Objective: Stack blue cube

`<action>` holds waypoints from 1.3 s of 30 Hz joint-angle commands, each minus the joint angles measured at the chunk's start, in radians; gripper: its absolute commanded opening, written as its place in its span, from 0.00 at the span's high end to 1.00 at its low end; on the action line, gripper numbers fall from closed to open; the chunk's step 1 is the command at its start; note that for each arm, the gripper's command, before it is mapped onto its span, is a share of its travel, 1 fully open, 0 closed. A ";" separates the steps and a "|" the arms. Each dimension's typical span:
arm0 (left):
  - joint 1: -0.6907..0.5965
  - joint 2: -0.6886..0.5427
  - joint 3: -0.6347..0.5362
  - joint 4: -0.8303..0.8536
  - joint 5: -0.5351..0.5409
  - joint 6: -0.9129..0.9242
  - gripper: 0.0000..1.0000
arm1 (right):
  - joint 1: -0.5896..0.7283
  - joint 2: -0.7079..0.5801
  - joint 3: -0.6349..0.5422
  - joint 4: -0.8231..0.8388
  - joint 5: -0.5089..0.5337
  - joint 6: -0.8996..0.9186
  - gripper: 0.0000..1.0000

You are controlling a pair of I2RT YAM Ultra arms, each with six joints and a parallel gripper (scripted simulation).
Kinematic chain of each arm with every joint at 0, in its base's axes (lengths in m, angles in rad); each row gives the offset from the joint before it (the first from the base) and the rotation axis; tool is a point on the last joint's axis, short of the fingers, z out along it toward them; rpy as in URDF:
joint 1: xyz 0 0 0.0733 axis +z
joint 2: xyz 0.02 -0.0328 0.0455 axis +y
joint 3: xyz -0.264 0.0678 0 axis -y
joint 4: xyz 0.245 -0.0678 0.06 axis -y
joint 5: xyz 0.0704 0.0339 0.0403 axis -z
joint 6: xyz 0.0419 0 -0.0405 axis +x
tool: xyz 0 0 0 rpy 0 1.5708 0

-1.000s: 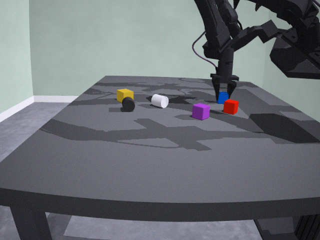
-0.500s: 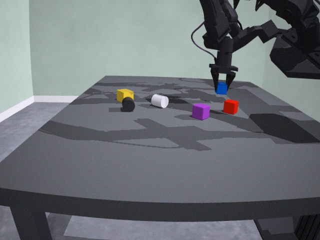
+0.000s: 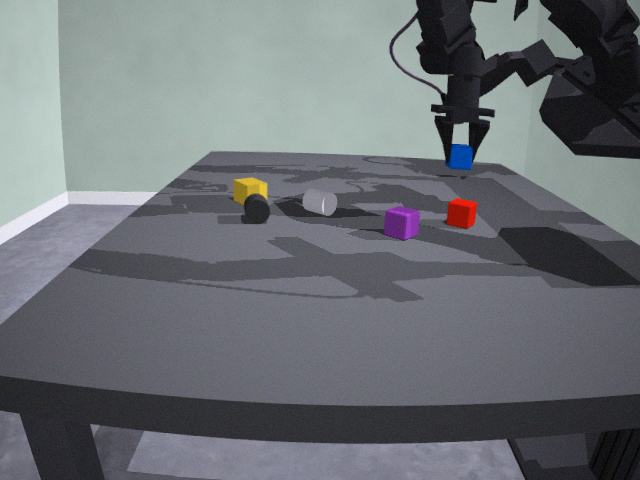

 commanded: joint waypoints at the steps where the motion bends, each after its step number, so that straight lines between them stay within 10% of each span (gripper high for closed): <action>1: -0.044 -0.121 -0.095 -0.057 0.010 -0.032 0.65 | -0.014 -0.081 -0.067 0.114 0.086 -0.174 0.00; 13: -0.077 -0.301 -0.200 -0.121 0.017 -0.068 0.65 | -0.038 -0.195 -0.156 0.197 0.083 -0.302 0.00; 39: -0.001 -0.226 -0.243 0.041 -0.007 0.025 0.65 | -0.039 -0.197 -0.158 0.200 0.082 -0.306 0.00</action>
